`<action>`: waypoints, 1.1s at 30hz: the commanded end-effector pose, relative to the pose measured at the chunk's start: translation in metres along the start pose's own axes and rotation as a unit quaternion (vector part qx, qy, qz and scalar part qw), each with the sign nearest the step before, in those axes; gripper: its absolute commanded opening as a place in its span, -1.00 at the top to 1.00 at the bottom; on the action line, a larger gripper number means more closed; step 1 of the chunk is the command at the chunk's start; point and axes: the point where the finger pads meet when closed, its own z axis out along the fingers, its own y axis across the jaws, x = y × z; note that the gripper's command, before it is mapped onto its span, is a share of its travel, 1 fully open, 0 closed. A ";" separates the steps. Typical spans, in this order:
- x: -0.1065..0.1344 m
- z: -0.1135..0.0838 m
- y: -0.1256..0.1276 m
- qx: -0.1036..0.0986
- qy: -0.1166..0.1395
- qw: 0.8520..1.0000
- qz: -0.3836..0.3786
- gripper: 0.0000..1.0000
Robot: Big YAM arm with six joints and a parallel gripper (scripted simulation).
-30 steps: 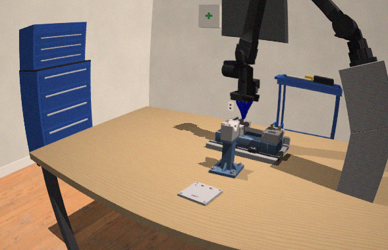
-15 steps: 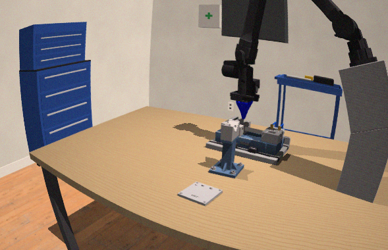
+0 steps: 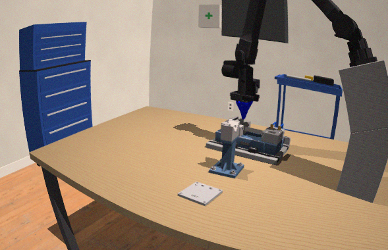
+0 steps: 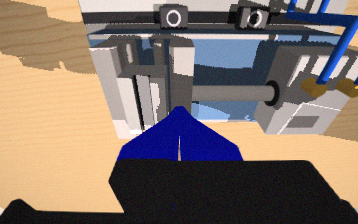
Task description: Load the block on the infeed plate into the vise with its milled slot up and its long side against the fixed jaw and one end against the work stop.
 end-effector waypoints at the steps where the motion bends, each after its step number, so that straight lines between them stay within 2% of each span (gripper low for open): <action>1: 0.005 -0.001 0.002 -0.007 -0.002 1.000 0.000 1.00; 7: 0.005 0.005 -0.001 -0.002 -0.001 1.000 0.000 1.00; 18: 0.004 0.007 0.004 -0.006 -0.002 1.000 0.000 1.00; 22: 0.003 0.003 0.012 -0.014 -0.003 1.000 -0.001 1.00; 26: 0.003 0.010 0.010 -0.010 -0.002 1.000 -0.001 1.00; 29: 0.002 0.004 0.017 -0.018 -0.004 1.000 -0.001 1.00; 33: 0.003 0.007 0.014 -0.015 -0.003 1.000 -0.001 1.00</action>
